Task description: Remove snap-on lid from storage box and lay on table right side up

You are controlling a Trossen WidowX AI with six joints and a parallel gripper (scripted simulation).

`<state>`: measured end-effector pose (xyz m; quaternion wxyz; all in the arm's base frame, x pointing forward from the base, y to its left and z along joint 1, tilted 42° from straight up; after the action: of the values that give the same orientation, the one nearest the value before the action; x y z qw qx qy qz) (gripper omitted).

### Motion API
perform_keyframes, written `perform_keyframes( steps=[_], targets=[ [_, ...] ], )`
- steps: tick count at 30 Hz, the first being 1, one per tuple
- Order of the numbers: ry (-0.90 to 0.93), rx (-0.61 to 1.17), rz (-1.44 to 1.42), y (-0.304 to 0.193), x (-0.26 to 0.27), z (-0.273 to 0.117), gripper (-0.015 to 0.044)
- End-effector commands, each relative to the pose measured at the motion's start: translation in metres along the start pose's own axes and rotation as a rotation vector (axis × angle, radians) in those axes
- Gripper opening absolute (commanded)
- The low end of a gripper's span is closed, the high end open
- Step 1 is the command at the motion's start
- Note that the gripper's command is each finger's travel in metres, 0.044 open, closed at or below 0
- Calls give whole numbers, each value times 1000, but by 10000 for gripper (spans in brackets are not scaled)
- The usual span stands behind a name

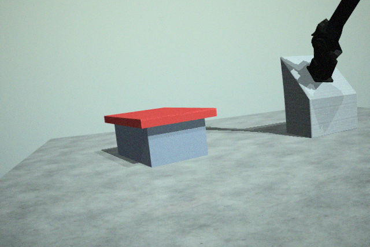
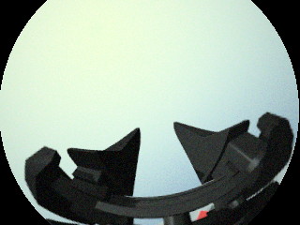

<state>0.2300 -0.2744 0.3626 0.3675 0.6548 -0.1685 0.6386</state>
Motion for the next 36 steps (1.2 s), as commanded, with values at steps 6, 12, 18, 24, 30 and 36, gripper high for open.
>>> perform_keyframes(
  steps=[6,12,18,24,30,36],
  targets=[
    [-221,365,68,-60,-89,20,235],
    [-353,598,142,-98,-142,15,235],
    [-509,860,266,-141,-199,-5,235],
    [-639,1068,407,-173,-240,-33,235],
    [-832,1340,685,-211,-286,-89,235],
    [-878,1396,765,-218,-295,-104,235]
  ],
)
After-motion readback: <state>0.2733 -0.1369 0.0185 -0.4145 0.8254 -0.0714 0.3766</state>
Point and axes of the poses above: the point midway between the two fingers, 35 mm back from their tips, its own z axis out along the fingers, its own x axis across the jaws, y = z × x, the point moved 8 cm from there along -z, back along the fingers, and after that the axes turned 14 degrees about z, right-handed, at the moved point
